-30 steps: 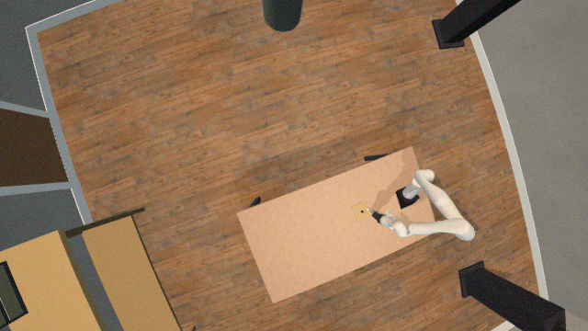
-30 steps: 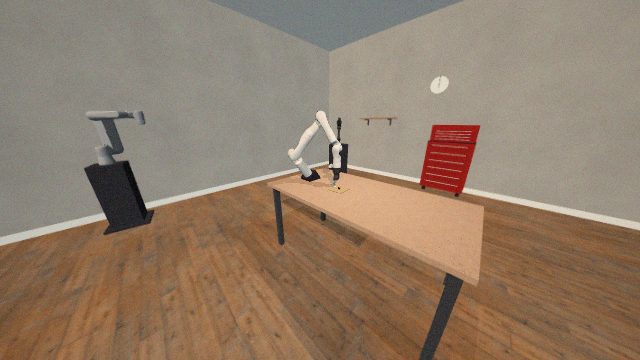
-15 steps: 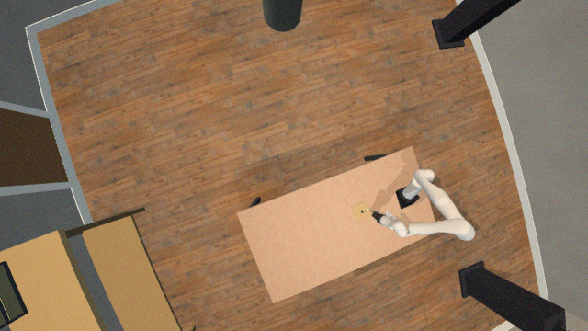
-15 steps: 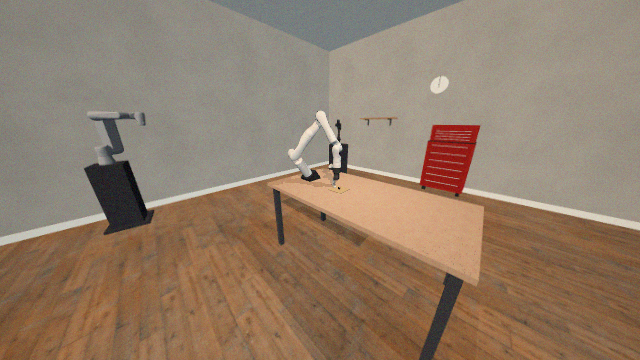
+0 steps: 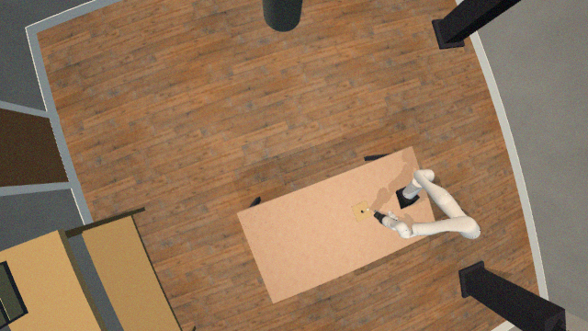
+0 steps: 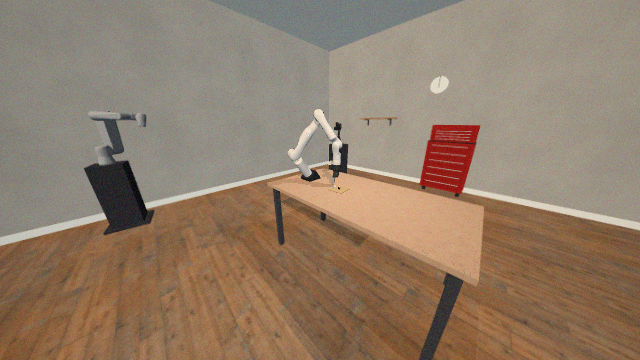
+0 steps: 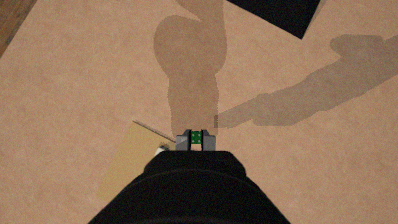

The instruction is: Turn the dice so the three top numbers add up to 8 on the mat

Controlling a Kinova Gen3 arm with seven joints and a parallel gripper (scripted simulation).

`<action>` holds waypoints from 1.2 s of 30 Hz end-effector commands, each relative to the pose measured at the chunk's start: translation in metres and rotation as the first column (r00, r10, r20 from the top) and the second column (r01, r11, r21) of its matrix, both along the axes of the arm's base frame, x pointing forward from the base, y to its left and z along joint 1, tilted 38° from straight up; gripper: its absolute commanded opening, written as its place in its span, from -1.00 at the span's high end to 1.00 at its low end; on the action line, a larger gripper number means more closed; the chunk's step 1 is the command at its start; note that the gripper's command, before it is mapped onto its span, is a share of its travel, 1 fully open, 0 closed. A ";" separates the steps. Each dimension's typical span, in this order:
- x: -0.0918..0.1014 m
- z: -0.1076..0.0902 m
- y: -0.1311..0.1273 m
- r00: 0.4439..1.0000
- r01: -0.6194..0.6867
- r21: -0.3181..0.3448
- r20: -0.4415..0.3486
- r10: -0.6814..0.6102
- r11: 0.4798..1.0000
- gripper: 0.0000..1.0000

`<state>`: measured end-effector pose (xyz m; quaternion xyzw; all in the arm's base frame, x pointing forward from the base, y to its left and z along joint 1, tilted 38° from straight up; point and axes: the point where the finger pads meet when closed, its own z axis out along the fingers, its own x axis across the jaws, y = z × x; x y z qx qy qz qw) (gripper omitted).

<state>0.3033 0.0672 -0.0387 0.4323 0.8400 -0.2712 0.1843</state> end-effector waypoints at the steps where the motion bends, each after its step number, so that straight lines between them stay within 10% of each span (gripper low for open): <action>1: -0.001 0.017 0.021 1.000 -0.010 0.011 0.006 0.010 1.000 0.32; 27: -0.003 0.052 0.048 1.000 -0.006 0.012 0.009 0.006 1.000 0.32; 36: 0.101 0.069 0.047 0.946 0.248 0.071 0.200 -0.257 0.966 0.32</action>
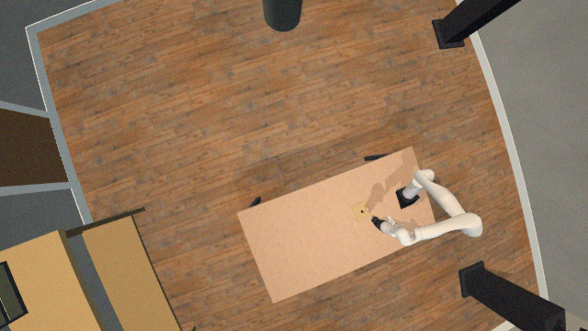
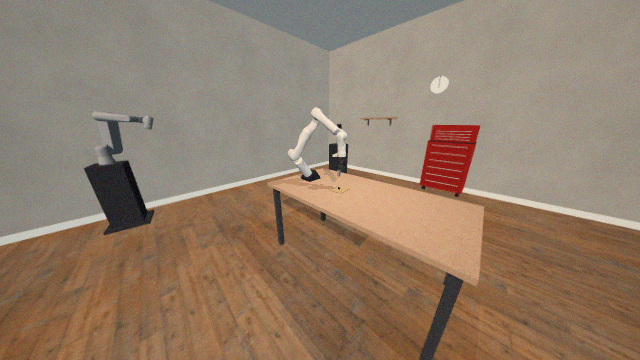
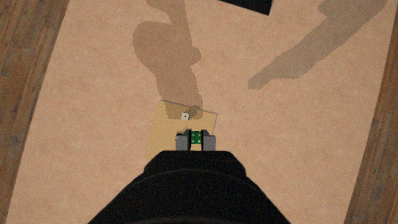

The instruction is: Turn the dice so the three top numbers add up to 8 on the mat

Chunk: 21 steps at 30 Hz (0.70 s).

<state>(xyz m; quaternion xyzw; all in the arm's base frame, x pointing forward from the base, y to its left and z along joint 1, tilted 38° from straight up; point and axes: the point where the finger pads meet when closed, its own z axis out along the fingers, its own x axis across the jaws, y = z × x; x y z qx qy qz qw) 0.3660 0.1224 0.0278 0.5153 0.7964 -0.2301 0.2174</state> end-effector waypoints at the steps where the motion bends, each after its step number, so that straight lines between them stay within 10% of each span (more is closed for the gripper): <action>1: 0.051 0.006 -0.010 0.986 0.145 0.011 0.078 -0.145 0.989 0.32; 5: 0.079 0.013 -0.017 0.969 0.211 0.022 0.130 -0.212 0.977 0.32; 21: 0.081 0.013 -0.017 0.967 0.215 0.022 0.133 -0.216 0.976 0.32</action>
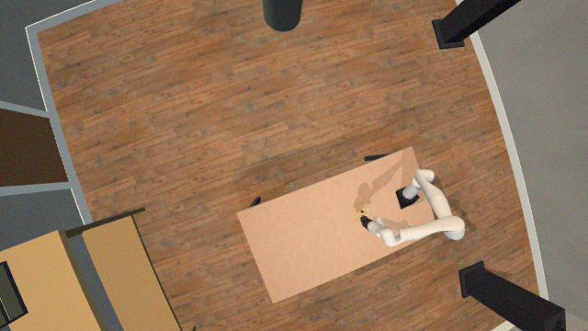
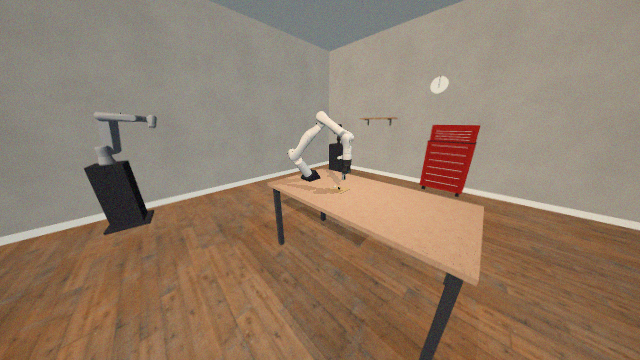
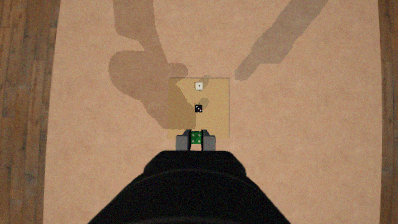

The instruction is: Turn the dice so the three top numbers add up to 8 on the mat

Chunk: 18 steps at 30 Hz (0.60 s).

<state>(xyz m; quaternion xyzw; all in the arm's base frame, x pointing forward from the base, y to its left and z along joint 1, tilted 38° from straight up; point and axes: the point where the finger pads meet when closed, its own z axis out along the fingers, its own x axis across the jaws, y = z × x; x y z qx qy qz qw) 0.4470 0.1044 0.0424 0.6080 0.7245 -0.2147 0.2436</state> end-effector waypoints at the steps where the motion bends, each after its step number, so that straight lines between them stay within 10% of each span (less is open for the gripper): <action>1: 0.000 -0.002 0.000 1.000 0.014 0.004 0.004 -0.014 1.000 0.32; 18: 0.004 -0.042 -0.030 1.000 0.014 0.004 0.004 -0.014 1.000 0.32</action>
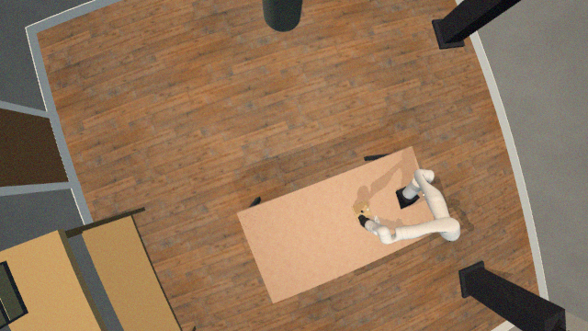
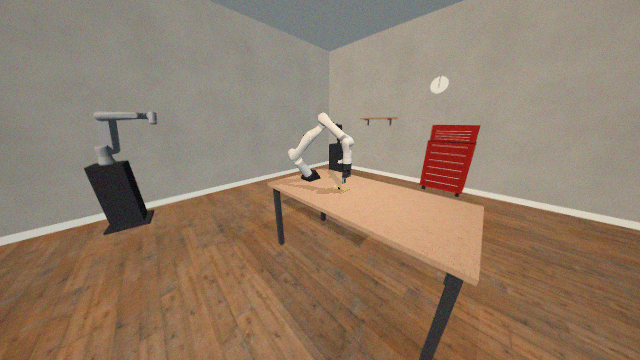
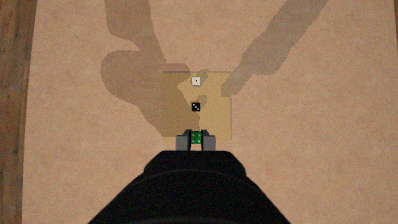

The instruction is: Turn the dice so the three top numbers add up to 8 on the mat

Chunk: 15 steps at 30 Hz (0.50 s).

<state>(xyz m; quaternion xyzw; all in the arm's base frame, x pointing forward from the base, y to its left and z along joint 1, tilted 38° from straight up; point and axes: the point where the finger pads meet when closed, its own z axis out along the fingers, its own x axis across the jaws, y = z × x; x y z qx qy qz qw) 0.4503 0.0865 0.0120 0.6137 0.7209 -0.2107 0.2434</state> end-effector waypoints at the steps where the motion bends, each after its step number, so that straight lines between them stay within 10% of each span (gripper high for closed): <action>1: 0.001 -0.015 -0.015 1.000 0.004 -0.004 -0.005 -0.004 1.000 0.32; 15: 0.005 -0.045 -0.038 1.000 0.004 -0.004 -0.005 -0.004 1.000 0.32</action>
